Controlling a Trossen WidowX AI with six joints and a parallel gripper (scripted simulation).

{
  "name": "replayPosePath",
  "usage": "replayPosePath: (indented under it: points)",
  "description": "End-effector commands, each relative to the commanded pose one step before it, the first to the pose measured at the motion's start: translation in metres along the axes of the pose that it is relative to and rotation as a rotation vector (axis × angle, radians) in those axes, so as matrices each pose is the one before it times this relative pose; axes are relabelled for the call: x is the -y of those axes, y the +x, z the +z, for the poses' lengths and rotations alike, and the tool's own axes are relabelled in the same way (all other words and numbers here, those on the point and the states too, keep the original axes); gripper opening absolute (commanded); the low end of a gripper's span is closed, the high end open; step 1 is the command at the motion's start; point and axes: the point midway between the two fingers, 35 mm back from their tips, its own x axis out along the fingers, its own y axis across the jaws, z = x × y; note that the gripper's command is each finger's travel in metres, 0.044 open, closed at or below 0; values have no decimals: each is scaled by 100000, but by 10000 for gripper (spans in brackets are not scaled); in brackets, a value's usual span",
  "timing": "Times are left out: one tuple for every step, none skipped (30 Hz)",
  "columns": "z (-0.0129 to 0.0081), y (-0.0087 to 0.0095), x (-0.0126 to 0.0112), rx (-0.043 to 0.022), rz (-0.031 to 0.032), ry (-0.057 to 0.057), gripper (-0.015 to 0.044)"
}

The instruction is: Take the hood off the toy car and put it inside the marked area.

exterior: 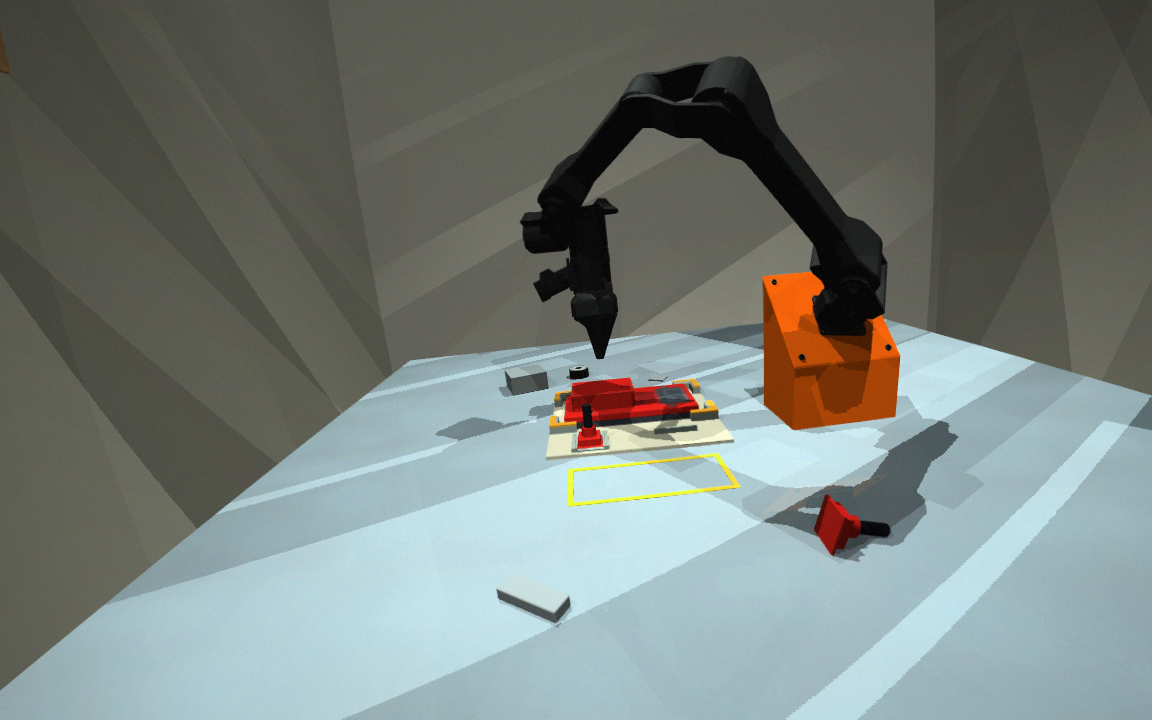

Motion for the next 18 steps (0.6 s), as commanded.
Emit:
replayPosePath:
  points:
    - [405,199,-170,846,1306,-1297,440]
    - [3,48,0,1,-2,1,440]
    - [3,63,0,1,-2,1,440]
    - [4,78,0,2,-3,1,440]
    - [4,91,0,2,-3,1,440]
    - [4,96,-1,2,-3,1,440]
    - [4,97,-1,2,-3,1,440]
    - [4,97,-1,2,-2,1,440]
    - [3,97,-1,2,-2,1,440]
    - [3,99,-1,2,-2,1,440]
    - [3,99,-2,2,-1,1,440]
    - [2,99,-2,2,-1,1,440]
    - [2,99,-2,2,-1,1,440]
    - [2,99,-2,2,0,1,440]
    - [1,98,-3,2,0,1,440]
    - [1,98,-3,1,0,0,440]
    - [1,98,-3,1,1,0,440]
    - [0,98,-3,1,1,0,440]
